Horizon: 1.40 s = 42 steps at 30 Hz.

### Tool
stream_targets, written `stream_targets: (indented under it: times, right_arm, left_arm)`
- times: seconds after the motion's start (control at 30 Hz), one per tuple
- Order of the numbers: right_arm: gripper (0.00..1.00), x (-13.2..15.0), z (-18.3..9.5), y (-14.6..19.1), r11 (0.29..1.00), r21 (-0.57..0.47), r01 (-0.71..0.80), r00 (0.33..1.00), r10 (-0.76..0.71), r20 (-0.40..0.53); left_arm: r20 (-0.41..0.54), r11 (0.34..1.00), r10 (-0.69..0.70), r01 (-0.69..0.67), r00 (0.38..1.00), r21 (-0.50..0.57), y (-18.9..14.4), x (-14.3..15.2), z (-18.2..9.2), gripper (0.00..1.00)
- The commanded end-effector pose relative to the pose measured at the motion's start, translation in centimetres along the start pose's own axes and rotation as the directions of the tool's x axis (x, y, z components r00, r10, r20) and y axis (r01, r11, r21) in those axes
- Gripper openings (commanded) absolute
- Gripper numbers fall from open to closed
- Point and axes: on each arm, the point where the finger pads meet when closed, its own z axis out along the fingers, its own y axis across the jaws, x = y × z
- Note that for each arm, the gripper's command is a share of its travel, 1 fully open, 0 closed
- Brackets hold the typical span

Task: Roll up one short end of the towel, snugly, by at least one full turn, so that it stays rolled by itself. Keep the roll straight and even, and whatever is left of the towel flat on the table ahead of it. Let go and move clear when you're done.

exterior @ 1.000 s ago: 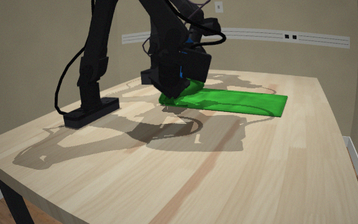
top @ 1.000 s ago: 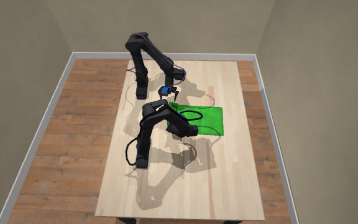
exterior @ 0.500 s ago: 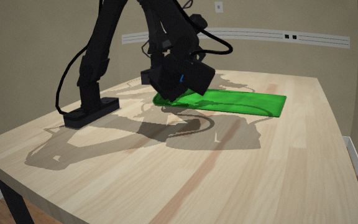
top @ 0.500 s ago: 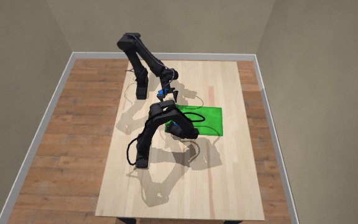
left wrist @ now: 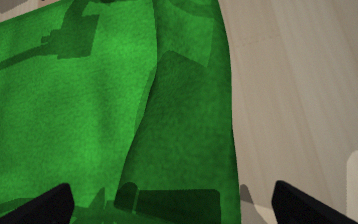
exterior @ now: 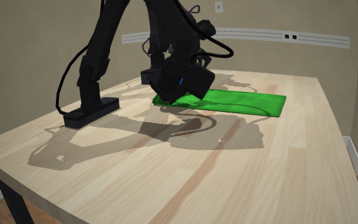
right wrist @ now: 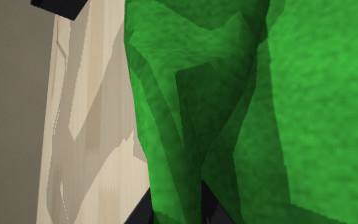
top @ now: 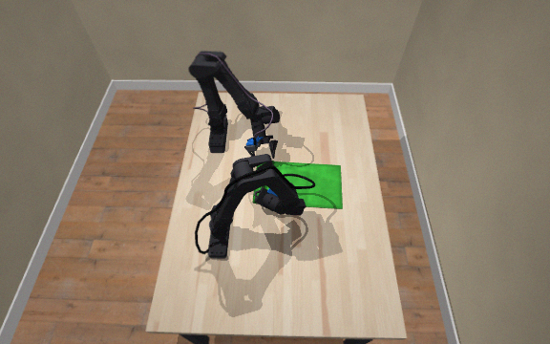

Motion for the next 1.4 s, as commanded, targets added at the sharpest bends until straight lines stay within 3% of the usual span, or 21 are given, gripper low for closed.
stream_targets:
  times: [0.0,0.4,0.67,0.73,1.1,1.3,1.37]
  right_arm:
    - [0.17,-0.5,-0.2,-0.5,1.000,0.006,0.022,1.000,-0.022,0.014]
    - [0.17,-0.5,-0.2,-0.5,1.000,0.006,0.022,1.000,-0.022,0.014]
    - [0.17,-0.5,-0.2,-0.5,1.000,0.006,0.022,1.000,-0.022,0.014]
    - [0.17,-0.5,-0.2,-0.5,1.000,0.006,0.022,1.000,-0.022,0.014]
    - [0.17,-0.5,-0.2,-0.5,1.000,0.006,0.022,1.000,-0.022,0.014]
    - [0.17,-0.5,-0.2,-0.5,1.000,0.006,0.022,1.000,-0.022,0.014]
    - [0.26,-0.5,-0.2,-0.4,1.000,0.006,0.022,1.000,-0.022,0.014]
  left_arm:
    - [0.031,1.000,0.030,-0.030,0.999,-0.009,0.3,0.2,0.8,0.98]
    - [0.034,0.999,0.035,-0.035,0.999,-0.005,-0.8,1.8,2.8,0.98]
    - [0.034,0.999,0.035,-0.035,0.999,-0.005,-0.8,1.9,2.9,0.64]
    - [0.034,0.999,0.035,-0.035,0.999,-0.005,-0.8,1.9,2.9,0.64]
    - [0.034,0.999,0.035,-0.035,0.999,-0.005,-0.8,1.9,2.9,0.17]
    - [0.034,0.999,0.035,-0.035,0.999,-0.005,-0.8,1.9,2.9,0.13]
    - [0.034,0.999,0.035,-0.035,0.999,-0.005,-0.8,1.9,2.9,0.13]
